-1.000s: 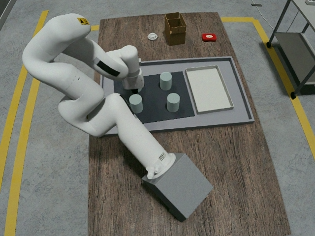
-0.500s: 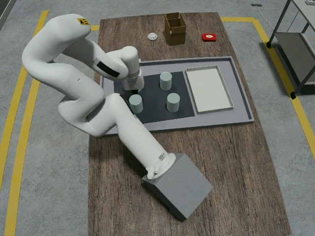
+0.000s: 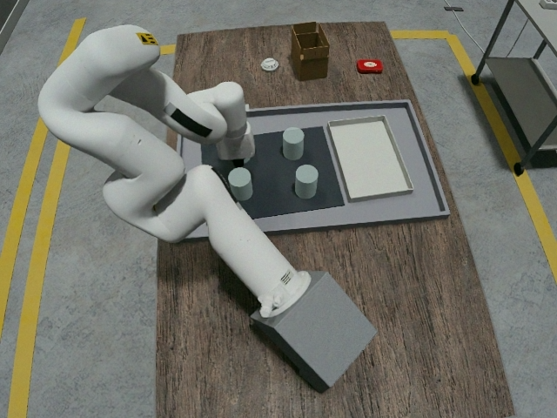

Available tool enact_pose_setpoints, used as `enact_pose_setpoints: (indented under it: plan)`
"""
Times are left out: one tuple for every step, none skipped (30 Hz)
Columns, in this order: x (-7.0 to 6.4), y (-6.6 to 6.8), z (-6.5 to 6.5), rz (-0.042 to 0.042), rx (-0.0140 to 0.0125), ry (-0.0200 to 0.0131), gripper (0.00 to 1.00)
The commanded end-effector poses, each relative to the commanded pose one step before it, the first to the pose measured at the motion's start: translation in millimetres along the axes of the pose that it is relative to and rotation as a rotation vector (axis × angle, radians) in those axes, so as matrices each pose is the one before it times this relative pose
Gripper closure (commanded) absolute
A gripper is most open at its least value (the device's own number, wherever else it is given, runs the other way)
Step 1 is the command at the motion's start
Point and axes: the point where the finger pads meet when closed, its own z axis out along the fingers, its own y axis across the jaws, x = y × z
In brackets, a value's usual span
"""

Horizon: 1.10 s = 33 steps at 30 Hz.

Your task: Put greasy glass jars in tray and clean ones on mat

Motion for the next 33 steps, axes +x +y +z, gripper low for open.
enact_pose_setpoints:
  plan:
    - [0.41,0.21,-1.17,0.00017,-0.00044,0.00265,1.0]
    - [-0.13,0.0,-0.11,0.0,0.0,0.0,1.0]
    - [-0.13,0.0,-0.11,0.0,0.0,0.0,1.0]
    - [-0.13,0.0,-0.11,0.0,0.0,0.0,1.0]
    - [-0.13,0.0,-0.11,0.0,0.0,0.0,1.0]
    - [-0.13,0.0,-0.11,0.0,0.0,0.0,1.0]
    - [-0.13,0.0,-0.11,0.0,0.0,0.0,1.0]
    - [-0.13,0.0,-0.11,0.0,0.0,0.0,1.0]
    - [-0.13,0.0,-0.11,0.0,0.0,0.0,1.0]
    - [-0.13,0.0,-0.11,0.0,0.0,0.0,1.0]
    - [0.0,0.0,0.0,0.0,0.0,0.0,1.0]
    - [0.0,0.0,0.0,0.0,0.0,0.0,1.0]
    - [-0.13,0.0,-0.11,0.0,0.0,0.0,1.0]
    - [-0.13,0.0,-0.11,0.0,0.0,0.0,1.0]
    - [-0.13,0.0,-0.11,0.0,0.0,0.0,1.0]
    - [-0.13,0.0,-0.11,0.0,0.0,0.0,1.0]
    - [-0.13,0.0,-0.11,0.0,0.0,0.0,1.0]
    - [-0.13,0.0,-0.11,0.0,0.0,0.0,1.0]
    - [-0.13,0.0,-0.11,0.0,0.0,0.0,1.0]
    - [-0.13,0.0,-0.11,0.0,0.0,0.0,1.0]
    - [-0.13,0.0,-0.11,0.0,0.0,0.0,1.0]
    - [-0.13,0.0,-0.11,0.0,0.0,0.0,1.0]
    - [-0.13,0.0,-0.11,0.0,0.0,0.0,1.0]
    - [-0.13,0.0,-0.11,0.0,0.0,0.0,1.0]
    - [-0.13,0.0,-0.11,0.0,0.0,0.0,1.0]
    - [-0.13,0.0,-0.11,0.0,0.0,0.0,1.0]
    - [-0.13,0.0,-0.11,0.0,0.0,0.0,1.0]
    - [0.0,0.0,0.0,0.0,0.0,0.0,1.0]
    - [0.0,0.0,0.0,0.0,0.0,0.0,1.0]
    - [-0.13,0.0,-0.11,0.0,0.0,0.0,1.0]
    - [-0.13,0.0,-0.11,0.0,0.0,0.0,1.0]
    - [-0.13,0.0,-0.11,0.0,0.0,0.0,1.0]
    - [-0.13,0.0,-0.11,0.0,0.0,0.0,1.0]
